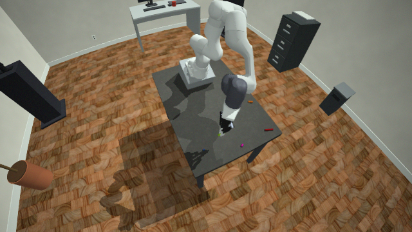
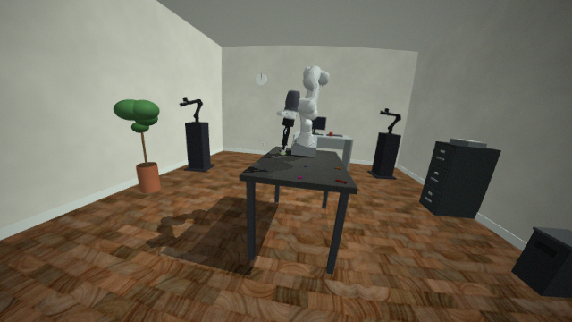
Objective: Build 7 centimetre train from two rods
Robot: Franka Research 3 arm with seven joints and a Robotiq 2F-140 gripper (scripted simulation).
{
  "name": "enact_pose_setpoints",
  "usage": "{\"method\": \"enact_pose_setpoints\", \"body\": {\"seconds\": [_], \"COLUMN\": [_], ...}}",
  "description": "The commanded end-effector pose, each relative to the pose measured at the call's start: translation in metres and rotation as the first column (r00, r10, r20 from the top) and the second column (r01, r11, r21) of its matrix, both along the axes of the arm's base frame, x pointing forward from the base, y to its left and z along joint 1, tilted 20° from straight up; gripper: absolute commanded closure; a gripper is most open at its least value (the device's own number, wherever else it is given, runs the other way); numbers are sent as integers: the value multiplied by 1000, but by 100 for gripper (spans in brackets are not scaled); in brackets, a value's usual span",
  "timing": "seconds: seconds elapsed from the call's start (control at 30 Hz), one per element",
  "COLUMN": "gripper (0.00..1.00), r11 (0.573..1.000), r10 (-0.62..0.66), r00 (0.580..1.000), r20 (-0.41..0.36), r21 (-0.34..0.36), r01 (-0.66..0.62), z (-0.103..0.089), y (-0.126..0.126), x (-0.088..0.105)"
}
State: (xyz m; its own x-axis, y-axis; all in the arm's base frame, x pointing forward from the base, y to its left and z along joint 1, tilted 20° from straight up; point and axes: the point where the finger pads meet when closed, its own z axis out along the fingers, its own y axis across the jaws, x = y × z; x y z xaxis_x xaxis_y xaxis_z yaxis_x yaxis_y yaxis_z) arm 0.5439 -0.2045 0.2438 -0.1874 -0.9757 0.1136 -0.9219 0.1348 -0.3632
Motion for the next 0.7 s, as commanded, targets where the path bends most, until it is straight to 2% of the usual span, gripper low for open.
{"method": "enact_pose_setpoints", "body": {"seconds": [0.0,0.5,0.57,0.67], "gripper": [88,88,88,88], "r11": [990,924,924,893], "r10": [-131,-365,-365,-429], "r00": [991,930,930,903], "r20": [4,27,27,29], "r21": [42,136,136,164], "r01": [131,359,359,419], "z": [-1,3,3,4], "y": [1,6,6,8], "x": [1,15,15,19]}}
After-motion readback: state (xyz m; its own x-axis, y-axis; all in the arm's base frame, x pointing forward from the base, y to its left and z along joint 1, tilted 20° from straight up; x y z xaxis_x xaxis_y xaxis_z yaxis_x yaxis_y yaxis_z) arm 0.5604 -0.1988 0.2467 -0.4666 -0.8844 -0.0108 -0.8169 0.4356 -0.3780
